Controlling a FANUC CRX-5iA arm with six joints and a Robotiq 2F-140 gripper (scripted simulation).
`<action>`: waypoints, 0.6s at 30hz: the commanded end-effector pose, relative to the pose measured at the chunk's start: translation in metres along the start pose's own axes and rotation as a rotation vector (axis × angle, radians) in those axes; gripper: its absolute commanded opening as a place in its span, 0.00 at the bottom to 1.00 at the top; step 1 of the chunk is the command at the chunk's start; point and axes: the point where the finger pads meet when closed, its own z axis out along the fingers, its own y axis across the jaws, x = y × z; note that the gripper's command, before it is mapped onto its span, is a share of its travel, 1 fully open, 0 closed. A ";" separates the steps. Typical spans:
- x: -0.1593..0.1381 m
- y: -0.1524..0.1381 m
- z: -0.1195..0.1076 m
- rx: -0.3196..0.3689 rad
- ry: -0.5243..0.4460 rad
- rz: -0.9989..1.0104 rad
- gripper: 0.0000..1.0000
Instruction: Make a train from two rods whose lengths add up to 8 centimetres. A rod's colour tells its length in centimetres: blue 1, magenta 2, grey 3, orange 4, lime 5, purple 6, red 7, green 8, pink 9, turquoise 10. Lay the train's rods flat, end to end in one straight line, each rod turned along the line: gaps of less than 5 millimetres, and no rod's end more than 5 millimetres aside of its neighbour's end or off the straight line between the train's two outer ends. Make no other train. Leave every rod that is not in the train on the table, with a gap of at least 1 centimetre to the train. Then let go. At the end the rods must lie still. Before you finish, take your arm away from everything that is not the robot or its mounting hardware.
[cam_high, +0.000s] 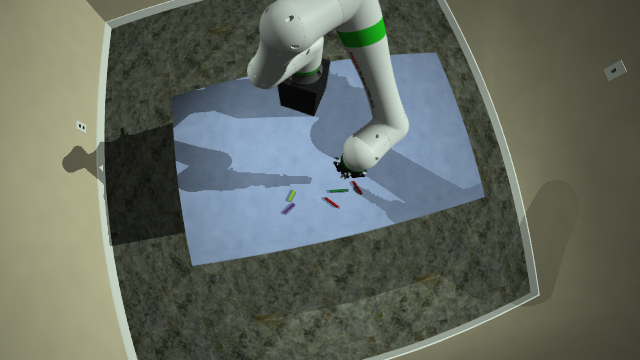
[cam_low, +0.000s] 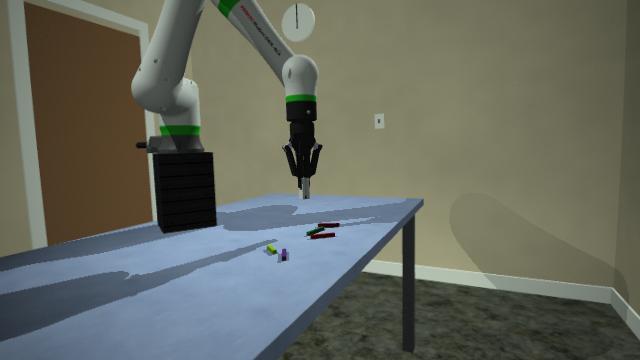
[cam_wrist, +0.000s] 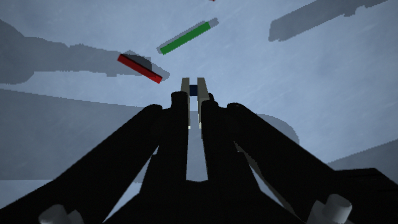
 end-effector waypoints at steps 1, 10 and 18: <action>0.000 0.000 -0.002 0.000 0.000 0.000 0.03; 0.003 0.002 -0.002 0.000 0.000 -0.020 0.03; 0.044 0.039 -0.002 0.000 0.000 -0.283 0.03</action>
